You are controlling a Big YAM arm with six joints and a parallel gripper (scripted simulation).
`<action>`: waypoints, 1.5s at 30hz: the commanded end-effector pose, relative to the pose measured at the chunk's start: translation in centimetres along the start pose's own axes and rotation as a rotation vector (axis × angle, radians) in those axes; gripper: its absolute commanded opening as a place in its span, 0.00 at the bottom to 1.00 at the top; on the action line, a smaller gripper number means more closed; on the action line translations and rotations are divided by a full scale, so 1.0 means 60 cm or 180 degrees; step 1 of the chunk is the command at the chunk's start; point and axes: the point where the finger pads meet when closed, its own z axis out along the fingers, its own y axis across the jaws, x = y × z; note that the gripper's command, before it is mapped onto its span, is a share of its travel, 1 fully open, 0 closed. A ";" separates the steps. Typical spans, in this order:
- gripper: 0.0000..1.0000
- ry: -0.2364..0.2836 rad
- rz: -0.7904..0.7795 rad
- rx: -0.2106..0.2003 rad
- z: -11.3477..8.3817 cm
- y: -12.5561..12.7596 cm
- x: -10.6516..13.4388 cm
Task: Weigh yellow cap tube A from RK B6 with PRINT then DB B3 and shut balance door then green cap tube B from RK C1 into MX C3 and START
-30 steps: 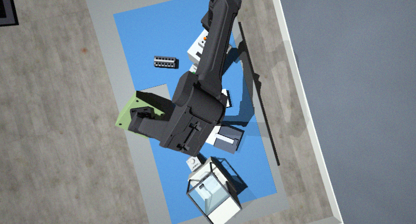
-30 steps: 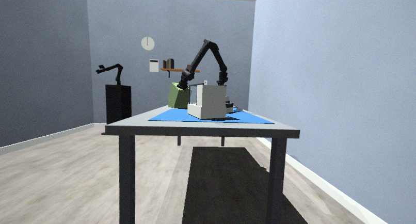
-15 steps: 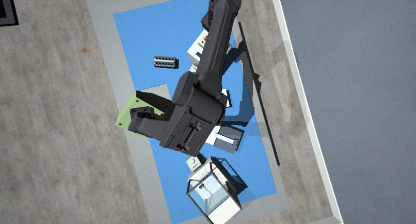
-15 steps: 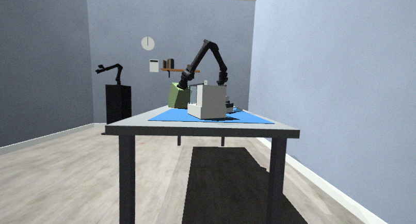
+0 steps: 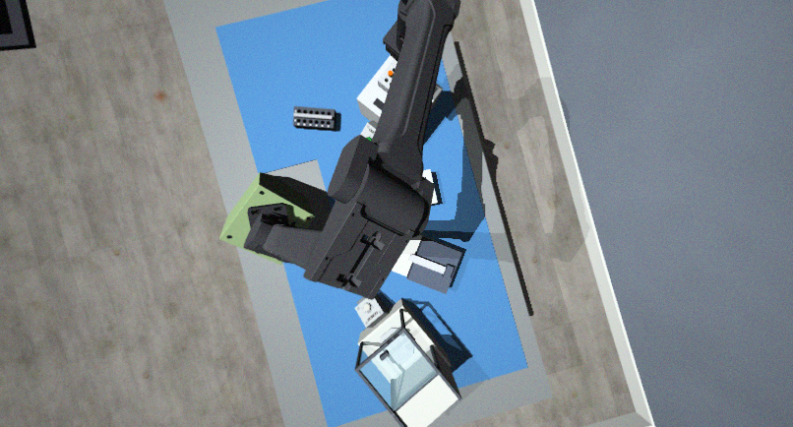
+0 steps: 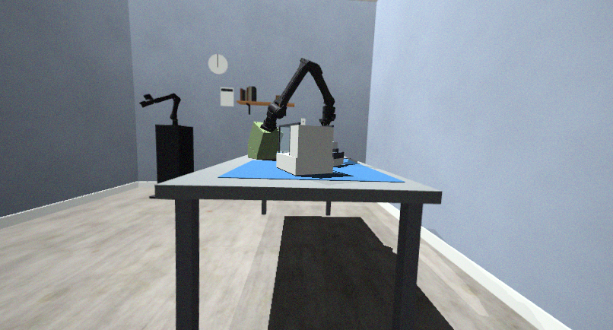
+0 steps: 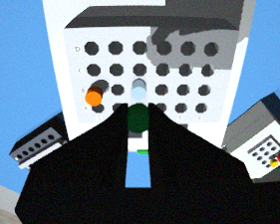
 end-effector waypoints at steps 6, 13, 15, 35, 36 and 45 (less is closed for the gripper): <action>0.09 -0.0014 0.0011 -0.0006 -0.007 -0.019 -0.003; 0.09 -0.0030 0.0019 -0.0008 -0.011 -0.021 0.000; 0.09 -0.0045 0.0027 -0.0010 -0.013 -0.022 0.000; 0.09 0.0037 -0.0011 0.0003 0.038 -0.008 0.007; 0.09 0.0037 -0.0011 0.0003 0.040 -0.008 0.007; 0.09 -0.0049 0.0031 -0.0006 0.034 -0.016 -0.007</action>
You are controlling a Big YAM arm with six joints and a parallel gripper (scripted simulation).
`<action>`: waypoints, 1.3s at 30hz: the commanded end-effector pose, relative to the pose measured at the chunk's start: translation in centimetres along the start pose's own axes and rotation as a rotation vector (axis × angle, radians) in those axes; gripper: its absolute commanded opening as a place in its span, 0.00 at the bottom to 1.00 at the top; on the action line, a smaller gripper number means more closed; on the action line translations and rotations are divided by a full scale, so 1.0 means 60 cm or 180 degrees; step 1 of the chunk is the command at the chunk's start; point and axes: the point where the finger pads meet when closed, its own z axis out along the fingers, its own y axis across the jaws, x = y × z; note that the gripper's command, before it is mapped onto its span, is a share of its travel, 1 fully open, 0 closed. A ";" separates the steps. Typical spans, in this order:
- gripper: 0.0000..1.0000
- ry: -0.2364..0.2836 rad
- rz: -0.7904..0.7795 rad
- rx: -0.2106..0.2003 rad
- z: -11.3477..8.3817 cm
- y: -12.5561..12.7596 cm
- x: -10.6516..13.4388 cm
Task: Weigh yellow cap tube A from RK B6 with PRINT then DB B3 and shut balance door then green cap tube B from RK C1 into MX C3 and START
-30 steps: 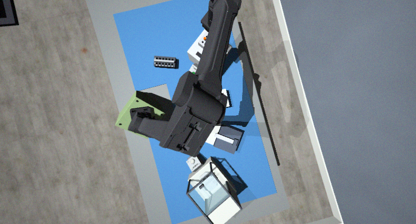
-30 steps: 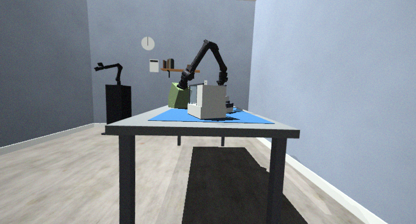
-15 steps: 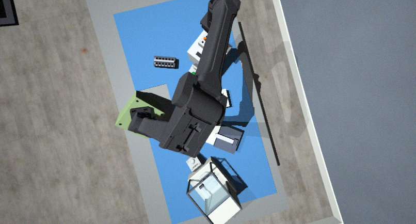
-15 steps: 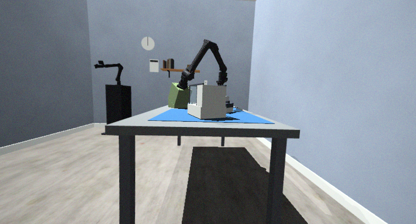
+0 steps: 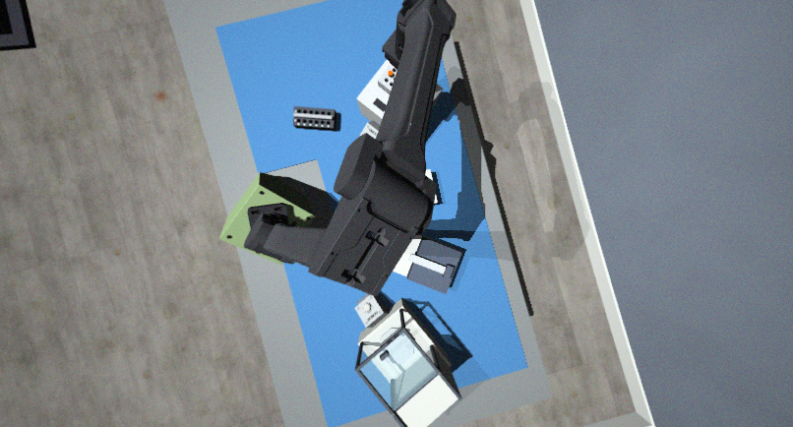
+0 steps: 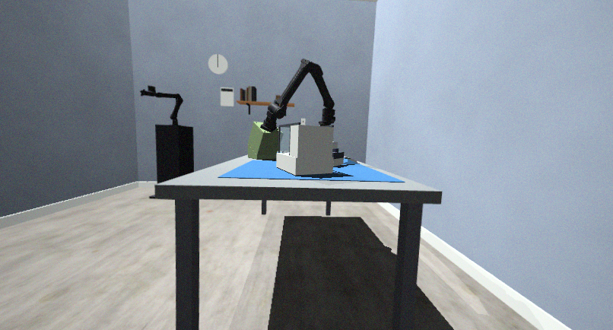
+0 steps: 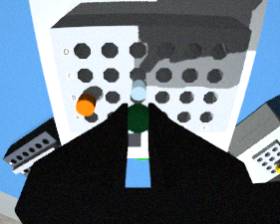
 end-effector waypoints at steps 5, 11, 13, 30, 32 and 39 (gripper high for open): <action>0.09 -0.0110 0.0024 -0.0012 -0.018 -0.004 -0.021; 0.09 -0.0110 0.0024 -0.0012 -0.018 -0.003 -0.021; 0.09 -0.0110 0.0024 -0.0012 -0.018 -0.003 -0.021; 0.09 -0.0110 0.0024 -0.0013 -0.018 -0.001 -0.021; 0.09 -0.0110 0.0024 -0.0013 -0.018 -0.001 -0.021; 0.09 -0.0110 0.0024 -0.0013 -0.018 -0.001 -0.020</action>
